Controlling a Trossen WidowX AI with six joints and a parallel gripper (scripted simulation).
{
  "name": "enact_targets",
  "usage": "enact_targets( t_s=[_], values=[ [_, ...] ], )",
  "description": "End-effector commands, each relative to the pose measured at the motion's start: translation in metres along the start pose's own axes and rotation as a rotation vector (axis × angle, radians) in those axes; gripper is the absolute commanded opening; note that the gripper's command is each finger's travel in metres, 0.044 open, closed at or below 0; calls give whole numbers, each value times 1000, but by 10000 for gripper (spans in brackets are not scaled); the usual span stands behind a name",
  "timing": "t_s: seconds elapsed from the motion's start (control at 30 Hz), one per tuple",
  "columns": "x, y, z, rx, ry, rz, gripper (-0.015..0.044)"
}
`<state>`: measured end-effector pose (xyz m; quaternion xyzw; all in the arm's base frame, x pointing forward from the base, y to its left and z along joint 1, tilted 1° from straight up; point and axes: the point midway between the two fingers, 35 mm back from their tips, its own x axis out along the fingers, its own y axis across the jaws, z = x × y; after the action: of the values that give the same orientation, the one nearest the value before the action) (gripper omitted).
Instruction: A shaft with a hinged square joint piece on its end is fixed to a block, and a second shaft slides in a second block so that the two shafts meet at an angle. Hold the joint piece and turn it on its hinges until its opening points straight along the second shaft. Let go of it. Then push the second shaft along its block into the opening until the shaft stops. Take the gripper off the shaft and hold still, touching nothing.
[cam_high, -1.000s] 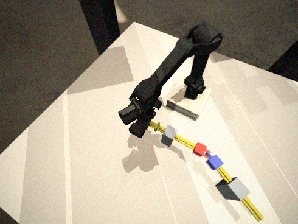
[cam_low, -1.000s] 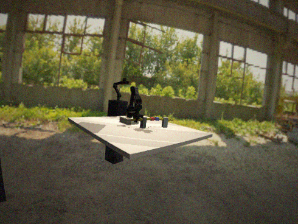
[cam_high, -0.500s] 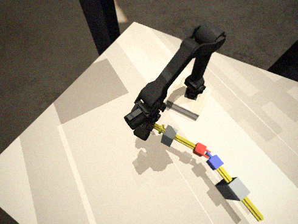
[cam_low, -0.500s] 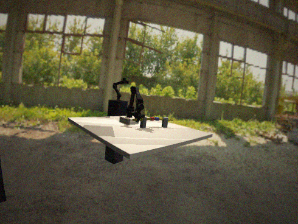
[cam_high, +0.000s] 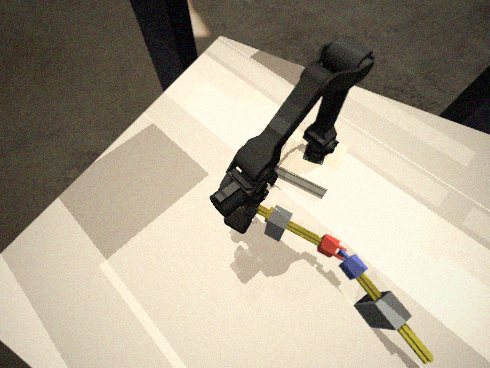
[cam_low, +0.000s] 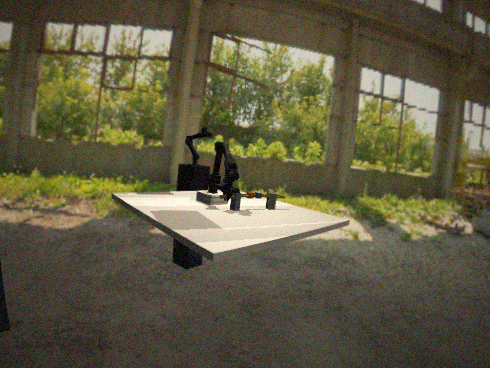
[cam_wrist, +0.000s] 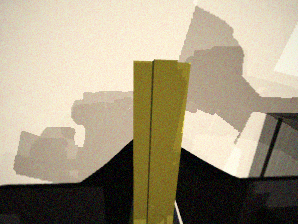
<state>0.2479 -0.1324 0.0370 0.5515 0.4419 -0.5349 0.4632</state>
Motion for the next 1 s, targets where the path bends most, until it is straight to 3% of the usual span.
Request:
enact_targets(
  t_s=[0.0,0.2,0.3,0.47,0.93,0.97],
  values=[
    [0,0,0,0,0,0,0],
    [0,0,0,0,0,0,0],
    [0,0,0,0,0,0,67],
    [0,0,0,0,0,0,67],
    [0,0,0,0,0,0,434],
    [0,0,0,0,0,0,440]
  ],
)
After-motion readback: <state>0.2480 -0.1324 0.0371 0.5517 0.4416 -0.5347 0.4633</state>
